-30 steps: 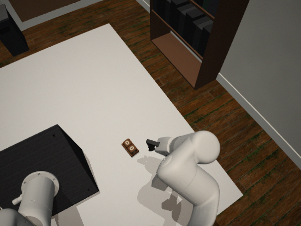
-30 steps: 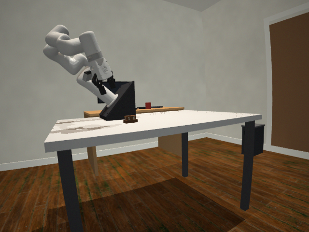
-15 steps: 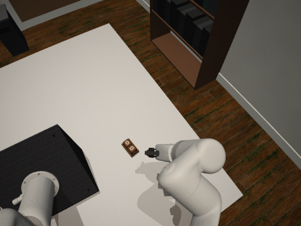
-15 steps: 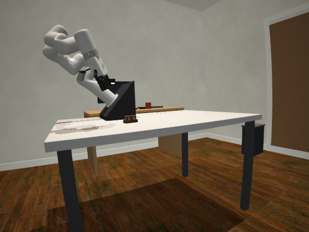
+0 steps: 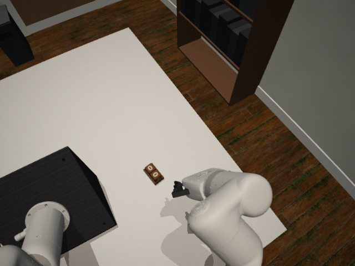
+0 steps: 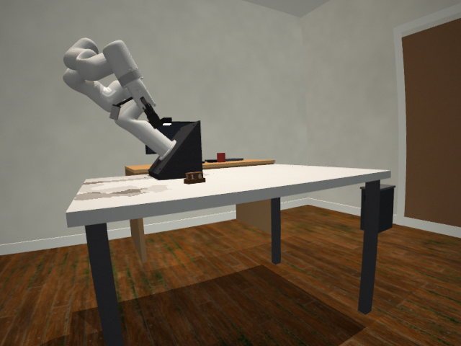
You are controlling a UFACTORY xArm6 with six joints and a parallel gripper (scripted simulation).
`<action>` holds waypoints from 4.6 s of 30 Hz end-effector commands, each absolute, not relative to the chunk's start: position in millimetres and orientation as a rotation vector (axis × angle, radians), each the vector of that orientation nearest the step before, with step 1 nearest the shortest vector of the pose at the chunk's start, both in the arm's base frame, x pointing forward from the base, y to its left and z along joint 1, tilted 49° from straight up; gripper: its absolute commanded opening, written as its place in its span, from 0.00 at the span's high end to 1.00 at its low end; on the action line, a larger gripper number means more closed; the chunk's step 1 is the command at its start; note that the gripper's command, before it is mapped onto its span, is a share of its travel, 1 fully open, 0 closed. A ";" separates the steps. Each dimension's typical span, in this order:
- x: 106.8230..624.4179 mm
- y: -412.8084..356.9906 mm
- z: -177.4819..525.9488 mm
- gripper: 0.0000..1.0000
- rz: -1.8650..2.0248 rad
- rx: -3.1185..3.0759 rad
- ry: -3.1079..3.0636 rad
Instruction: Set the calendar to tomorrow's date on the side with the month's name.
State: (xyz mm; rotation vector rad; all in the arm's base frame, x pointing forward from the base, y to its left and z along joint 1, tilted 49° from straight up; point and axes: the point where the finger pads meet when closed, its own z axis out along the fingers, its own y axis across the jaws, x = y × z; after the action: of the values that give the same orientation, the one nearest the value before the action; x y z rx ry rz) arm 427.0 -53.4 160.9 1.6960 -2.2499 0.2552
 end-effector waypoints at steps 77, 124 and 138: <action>406.6 -33.1 202.9 0.00 0.034 3.111 0.109; 333.3 -131.6 22.7 0.00 0.140 2.941 0.702; 332.3 -131.8 21.7 0.00 0.141 2.940 0.707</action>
State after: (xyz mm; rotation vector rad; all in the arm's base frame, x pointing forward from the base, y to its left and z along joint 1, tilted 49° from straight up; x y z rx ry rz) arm 331.8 -131.9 21.3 2.9412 0.7049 0.1384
